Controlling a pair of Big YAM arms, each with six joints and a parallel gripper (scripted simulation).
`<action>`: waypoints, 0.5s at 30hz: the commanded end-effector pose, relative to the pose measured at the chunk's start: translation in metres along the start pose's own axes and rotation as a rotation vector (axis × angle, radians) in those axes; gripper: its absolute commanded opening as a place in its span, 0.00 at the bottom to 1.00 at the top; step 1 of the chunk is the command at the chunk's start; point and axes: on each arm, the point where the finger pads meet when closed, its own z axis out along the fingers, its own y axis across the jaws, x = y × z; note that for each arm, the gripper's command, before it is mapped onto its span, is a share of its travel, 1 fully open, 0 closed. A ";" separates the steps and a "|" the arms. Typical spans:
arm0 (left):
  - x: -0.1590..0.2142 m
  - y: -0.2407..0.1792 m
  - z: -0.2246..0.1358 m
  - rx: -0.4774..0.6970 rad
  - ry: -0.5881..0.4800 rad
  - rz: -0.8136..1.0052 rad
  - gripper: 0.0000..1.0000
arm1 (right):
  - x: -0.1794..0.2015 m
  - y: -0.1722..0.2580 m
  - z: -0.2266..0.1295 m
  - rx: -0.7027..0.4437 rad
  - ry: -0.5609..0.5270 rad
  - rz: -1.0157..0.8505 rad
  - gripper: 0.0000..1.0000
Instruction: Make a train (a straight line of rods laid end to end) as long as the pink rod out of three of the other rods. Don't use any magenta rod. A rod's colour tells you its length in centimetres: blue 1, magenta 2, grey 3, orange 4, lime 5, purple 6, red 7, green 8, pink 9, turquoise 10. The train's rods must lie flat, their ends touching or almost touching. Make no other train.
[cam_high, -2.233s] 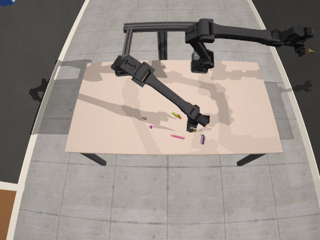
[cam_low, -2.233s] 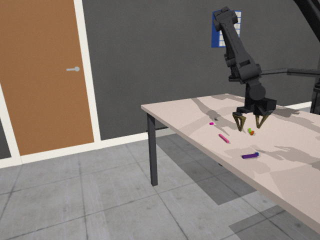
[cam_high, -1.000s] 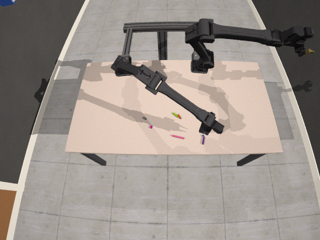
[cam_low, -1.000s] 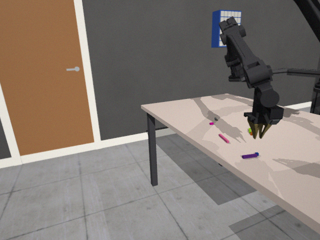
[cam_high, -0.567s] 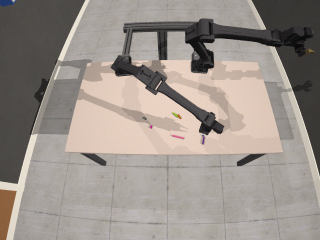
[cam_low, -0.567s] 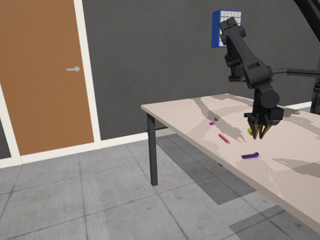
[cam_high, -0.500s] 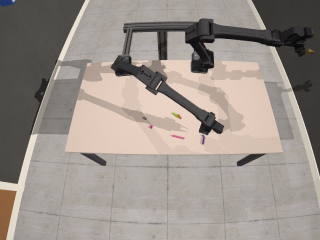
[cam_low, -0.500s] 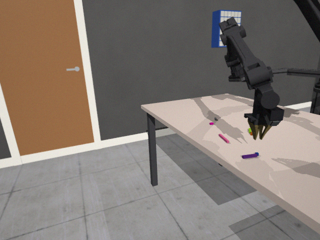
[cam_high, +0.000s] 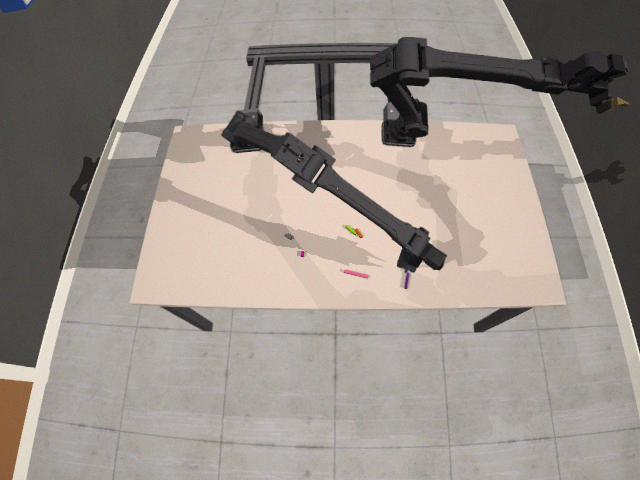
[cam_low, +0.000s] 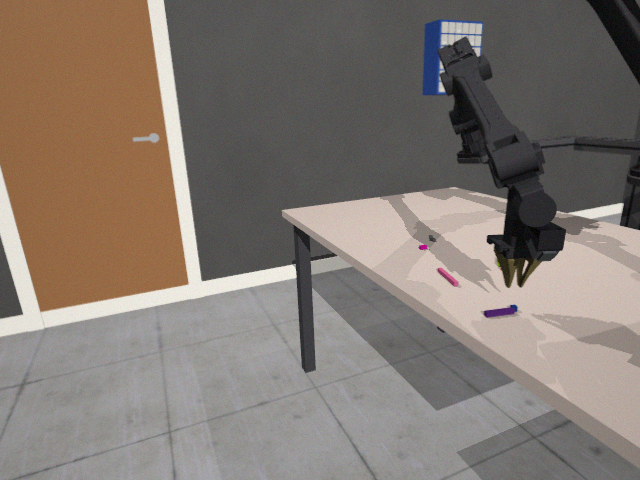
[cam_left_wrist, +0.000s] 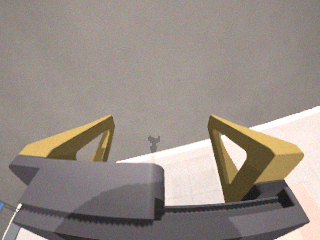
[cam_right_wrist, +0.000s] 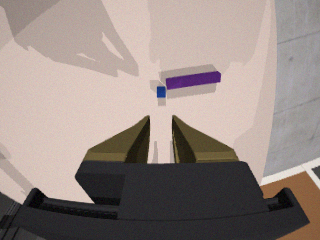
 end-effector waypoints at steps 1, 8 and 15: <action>-0.048 0.005 -0.001 -0.008 -0.089 0.012 1.00 | -0.020 -0.016 -0.003 0.015 -0.049 0.015 0.23; -0.048 0.005 -0.001 -0.008 -0.089 0.012 1.00 | -0.021 -0.017 0.002 0.016 -0.053 0.015 0.23; -0.048 0.005 -0.001 -0.008 -0.089 0.012 1.00 | -0.019 -0.018 0.015 0.014 -0.048 0.017 0.23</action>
